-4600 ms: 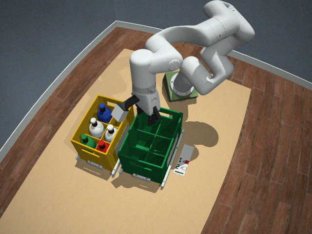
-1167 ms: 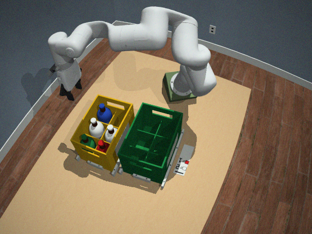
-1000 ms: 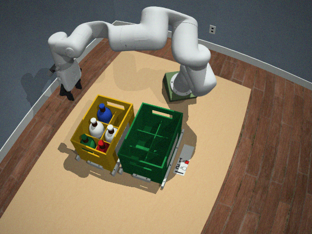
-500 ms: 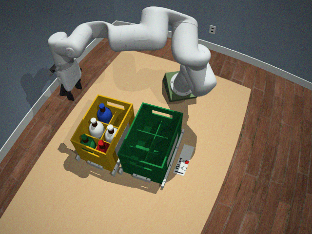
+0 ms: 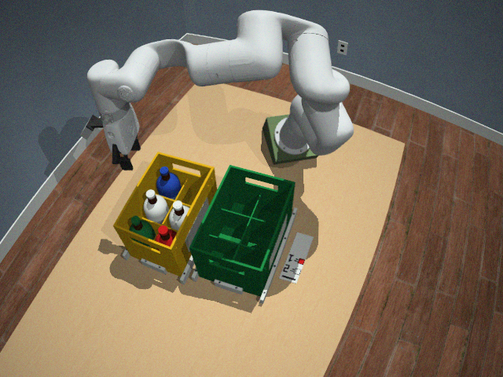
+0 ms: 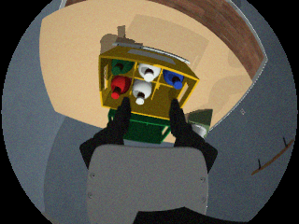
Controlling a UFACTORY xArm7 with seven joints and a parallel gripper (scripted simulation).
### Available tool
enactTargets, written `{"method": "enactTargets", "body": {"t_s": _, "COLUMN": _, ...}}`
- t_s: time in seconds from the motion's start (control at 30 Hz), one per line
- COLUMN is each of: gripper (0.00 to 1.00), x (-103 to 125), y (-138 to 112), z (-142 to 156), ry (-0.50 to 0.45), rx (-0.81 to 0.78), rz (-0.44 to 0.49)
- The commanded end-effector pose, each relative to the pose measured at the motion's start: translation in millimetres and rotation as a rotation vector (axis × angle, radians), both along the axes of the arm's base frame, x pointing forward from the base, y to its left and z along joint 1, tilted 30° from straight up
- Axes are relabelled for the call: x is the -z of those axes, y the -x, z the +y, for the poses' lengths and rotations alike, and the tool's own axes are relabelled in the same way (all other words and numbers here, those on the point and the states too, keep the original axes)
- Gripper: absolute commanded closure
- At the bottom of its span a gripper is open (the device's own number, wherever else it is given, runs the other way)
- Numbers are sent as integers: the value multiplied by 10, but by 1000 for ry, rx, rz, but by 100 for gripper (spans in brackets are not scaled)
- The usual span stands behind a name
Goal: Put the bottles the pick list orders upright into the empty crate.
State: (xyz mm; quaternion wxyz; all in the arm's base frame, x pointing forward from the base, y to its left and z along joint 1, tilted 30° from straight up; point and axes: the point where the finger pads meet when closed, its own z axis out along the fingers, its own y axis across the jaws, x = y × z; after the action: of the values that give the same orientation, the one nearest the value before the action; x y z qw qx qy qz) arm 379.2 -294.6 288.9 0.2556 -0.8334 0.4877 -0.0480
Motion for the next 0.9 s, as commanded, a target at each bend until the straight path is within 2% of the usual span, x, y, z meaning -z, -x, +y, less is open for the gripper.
{"method": "enactTargets", "body": {"t_s": 0.0, "gripper": 35, "x": 39, "y": 20, "z": 222, "ry": 61, "rx": -127, "rz": -70}}
{"method": "enactTargets", "body": {"t_s": 0.13, "gripper": 35, "x": 87, "y": 32, "z": 416, "ry": 102, "rx": -233, "rz": -115}}
{"method": "enactTargets", "body": {"t_s": 0.2, "gripper": 35, "x": 87, "y": 32, "z": 416, "ry": 102, "rx": -233, "rz": -115}}
{"method": "enactTargets", "body": {"t_s": 0.47, "gripper": 35, "x": 184, "y": 55, "z": 804, "ry": 193, "rx": -467, "rz": -218}}
{"method": "enactTargets", "body": {"t_s": 0.87, "gripper": 35, "x": 306, "y": 84, "z": 1289, "ry": 195, "rx": -471, "rz": -220}}
